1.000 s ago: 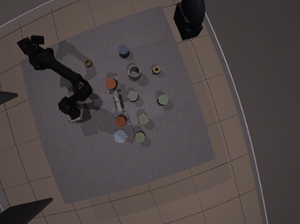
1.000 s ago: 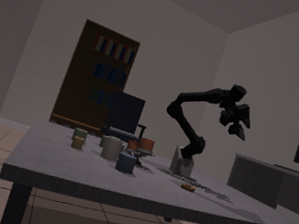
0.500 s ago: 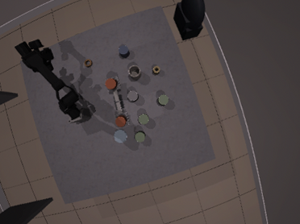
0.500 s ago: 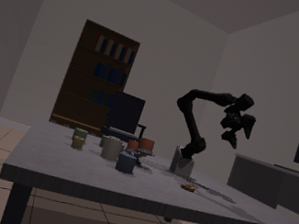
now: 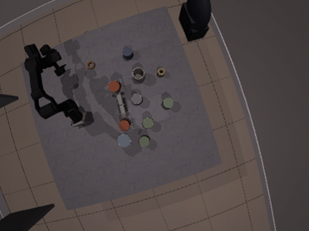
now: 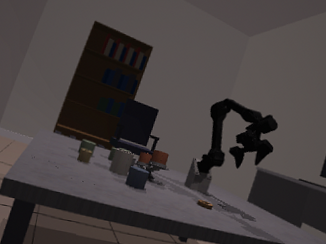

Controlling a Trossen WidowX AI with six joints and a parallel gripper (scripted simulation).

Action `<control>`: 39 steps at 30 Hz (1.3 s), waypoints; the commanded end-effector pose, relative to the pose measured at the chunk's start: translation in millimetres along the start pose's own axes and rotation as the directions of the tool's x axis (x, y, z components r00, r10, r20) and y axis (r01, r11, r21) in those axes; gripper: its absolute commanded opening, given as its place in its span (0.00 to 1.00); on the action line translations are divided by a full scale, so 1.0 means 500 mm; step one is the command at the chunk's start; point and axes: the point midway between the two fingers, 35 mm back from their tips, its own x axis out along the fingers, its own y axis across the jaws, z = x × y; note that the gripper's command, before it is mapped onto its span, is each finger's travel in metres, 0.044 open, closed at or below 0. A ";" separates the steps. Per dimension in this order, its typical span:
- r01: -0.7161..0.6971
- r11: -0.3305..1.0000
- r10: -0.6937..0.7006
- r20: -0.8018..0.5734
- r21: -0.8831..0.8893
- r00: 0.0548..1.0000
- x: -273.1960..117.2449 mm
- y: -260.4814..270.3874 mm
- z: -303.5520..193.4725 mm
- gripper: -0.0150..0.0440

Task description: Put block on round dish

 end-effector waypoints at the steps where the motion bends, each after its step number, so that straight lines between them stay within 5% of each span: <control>1: 0.108 0.991 -0.102 0.075 -0.079 0.992 0.030 -0.040 0.026 1.00; 21: 0.586 0.766 -0.560 0.176 -0.264 0.810 0.093 -0.270 0.164 1.00; 39: 0.728 0.658 -0.738 0.030 -0.192 0.674 0.009 -0.483 0.253 1.00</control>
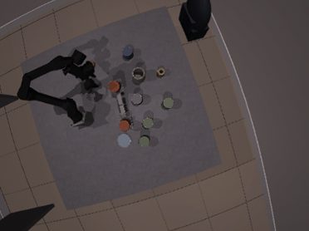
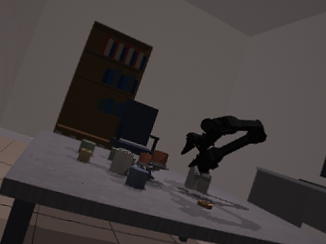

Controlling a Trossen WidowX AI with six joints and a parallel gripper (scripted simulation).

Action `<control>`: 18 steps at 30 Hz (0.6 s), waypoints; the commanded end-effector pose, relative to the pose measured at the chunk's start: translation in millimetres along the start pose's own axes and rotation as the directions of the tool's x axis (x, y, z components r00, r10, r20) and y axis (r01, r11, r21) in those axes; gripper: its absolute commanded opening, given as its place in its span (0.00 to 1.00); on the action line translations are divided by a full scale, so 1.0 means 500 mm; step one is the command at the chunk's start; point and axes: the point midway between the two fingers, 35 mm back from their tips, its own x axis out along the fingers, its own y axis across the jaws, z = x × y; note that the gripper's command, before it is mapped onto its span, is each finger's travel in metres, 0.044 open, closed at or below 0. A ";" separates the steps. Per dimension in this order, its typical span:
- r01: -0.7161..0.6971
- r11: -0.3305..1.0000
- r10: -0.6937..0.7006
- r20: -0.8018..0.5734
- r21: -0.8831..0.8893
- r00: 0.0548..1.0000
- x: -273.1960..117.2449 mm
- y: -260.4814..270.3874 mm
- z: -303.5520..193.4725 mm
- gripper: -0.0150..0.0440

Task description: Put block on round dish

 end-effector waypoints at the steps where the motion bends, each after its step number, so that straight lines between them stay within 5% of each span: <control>1: 0.006 0.999 -0.004 -0.053 0.035 0.999 0.017 -0.060 -0.003 1.00; 18: -0.117 0.967 0.125 -0.022 0.228 0.992 0.019 -0.242 -0.035 1.00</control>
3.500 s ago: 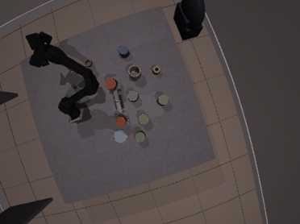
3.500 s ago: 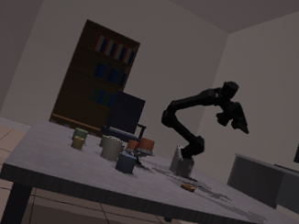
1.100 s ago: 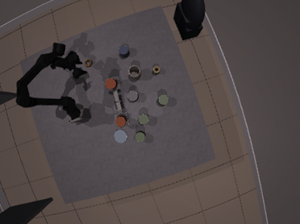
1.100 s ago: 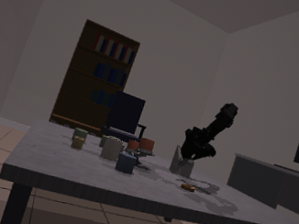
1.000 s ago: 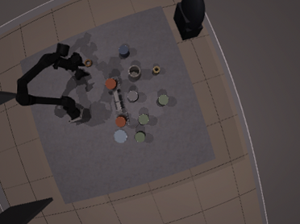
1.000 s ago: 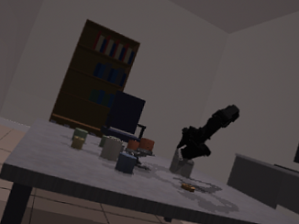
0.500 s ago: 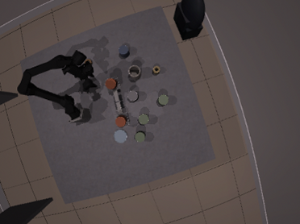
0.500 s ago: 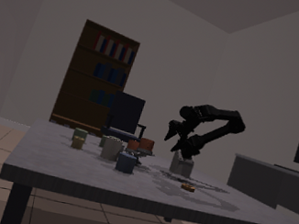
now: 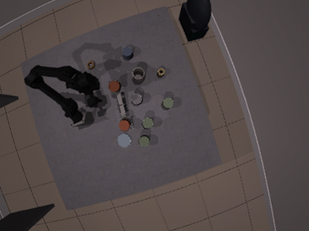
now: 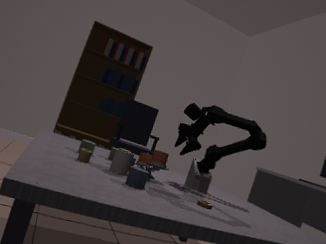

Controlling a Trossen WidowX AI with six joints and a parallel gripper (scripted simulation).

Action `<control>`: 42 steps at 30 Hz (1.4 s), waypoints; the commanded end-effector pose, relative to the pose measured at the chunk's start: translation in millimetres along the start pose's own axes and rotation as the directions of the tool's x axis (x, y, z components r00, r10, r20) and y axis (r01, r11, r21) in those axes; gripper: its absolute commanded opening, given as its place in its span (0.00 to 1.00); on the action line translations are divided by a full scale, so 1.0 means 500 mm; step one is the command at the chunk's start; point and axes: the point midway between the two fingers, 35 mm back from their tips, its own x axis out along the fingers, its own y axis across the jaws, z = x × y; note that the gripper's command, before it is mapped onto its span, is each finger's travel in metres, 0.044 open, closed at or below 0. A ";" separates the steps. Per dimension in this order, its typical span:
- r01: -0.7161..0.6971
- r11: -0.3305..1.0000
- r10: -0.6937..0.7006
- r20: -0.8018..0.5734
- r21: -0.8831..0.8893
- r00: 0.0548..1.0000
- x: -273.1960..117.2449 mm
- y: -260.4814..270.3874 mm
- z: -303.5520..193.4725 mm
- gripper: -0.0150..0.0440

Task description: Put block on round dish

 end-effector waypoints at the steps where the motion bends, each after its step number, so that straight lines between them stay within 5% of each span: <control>1: -0.061 0.997 0.058 0.042 0.056 0.997 -0.009 -0.046 -0.007 1.00; 19: -0.236 0.954 0.129 0.454 0.187 0.882 -0.085 -0.194 -0.042 1.00; 27: -0.230 0.958 0.132 0.451 0.170 0.883 -0.086 -0.198 -0.041 1.00; 42: -0.144 0.957 0.210 0.257 -0.253 0.943 -0.046 -0.268 0.007 1.00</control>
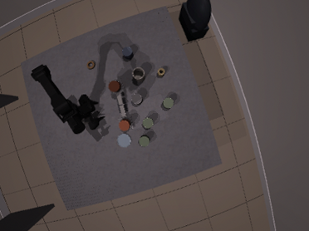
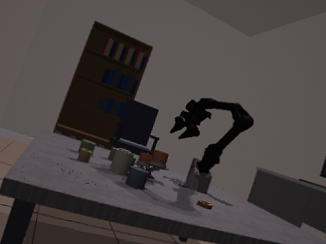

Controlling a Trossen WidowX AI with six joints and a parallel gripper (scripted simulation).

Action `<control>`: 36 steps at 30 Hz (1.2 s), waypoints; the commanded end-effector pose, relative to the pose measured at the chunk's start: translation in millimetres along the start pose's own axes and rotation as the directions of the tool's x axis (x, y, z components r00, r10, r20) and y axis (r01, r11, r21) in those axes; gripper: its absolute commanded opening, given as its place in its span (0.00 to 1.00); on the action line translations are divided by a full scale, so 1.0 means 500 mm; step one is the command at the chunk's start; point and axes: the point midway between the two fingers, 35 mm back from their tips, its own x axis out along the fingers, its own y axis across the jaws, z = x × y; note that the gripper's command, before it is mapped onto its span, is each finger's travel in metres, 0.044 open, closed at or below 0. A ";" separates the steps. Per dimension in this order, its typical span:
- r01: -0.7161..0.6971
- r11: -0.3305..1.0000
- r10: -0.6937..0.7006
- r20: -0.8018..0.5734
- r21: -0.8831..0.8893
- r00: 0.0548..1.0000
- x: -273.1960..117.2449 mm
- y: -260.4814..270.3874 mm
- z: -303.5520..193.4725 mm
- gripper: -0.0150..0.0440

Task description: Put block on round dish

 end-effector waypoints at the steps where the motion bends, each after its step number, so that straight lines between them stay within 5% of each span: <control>1: -0.037 0.989 0.028 -0.068 -0.143 0.997 0.018 -0.028 0.006 1.00; 17: -0.256 0.795 0.108 -0.287 -0.550 0.952 0.111 -0.123 0.011 1.00; 36: -0.551 0.315 0.160 -0.529 -0.773 0.833 0.264 -0.219 -0.030 1.00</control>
